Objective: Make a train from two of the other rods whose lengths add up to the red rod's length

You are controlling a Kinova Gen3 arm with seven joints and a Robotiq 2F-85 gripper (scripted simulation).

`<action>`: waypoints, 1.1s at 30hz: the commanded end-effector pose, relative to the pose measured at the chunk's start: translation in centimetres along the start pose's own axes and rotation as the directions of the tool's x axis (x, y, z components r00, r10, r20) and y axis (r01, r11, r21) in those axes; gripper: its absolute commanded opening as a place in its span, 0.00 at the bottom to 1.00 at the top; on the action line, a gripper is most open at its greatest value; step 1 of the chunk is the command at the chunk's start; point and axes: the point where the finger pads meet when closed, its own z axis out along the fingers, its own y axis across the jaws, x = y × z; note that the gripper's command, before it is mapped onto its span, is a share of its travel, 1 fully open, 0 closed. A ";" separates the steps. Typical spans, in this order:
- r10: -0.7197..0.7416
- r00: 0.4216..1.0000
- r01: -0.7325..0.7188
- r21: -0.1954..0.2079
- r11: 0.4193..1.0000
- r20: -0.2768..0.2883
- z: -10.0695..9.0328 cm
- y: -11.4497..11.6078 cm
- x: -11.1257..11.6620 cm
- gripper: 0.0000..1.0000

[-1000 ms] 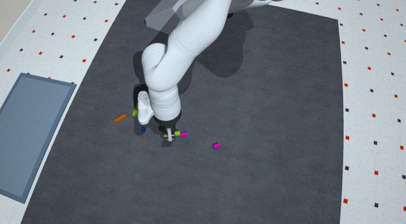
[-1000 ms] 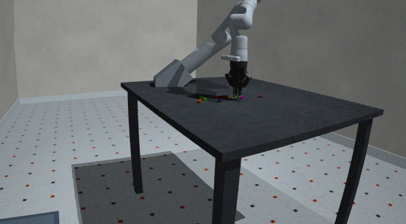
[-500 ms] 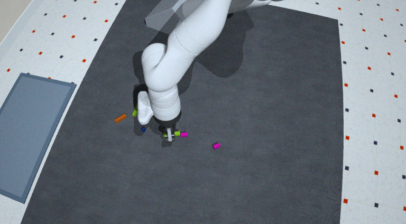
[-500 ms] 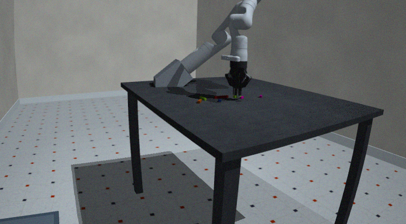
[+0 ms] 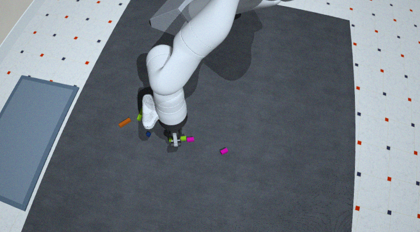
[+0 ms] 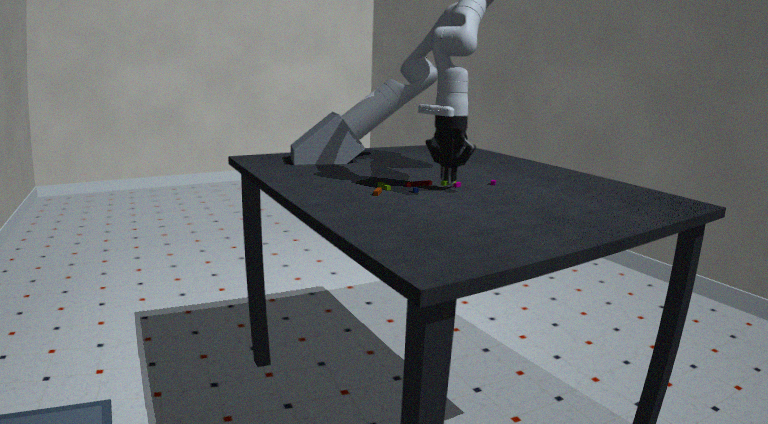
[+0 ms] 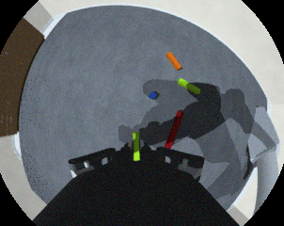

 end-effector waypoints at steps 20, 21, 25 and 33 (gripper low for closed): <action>-0.005 1.000 0.005 0.004 1.000 -0.003 0.4 -0.2 0.2 0.05; -0.005 1.000 0.005 0.004 1.000 -0.003 0.5 -0.2 0.2 0.05; -0.004 1.000 0.004 0.003 1.000 -0.001 0.9 -0.1 0.1 0.05; -0.004 1.000 0.004 0.003 1.000 -0.001 1.2 -0.1 0.1 0.05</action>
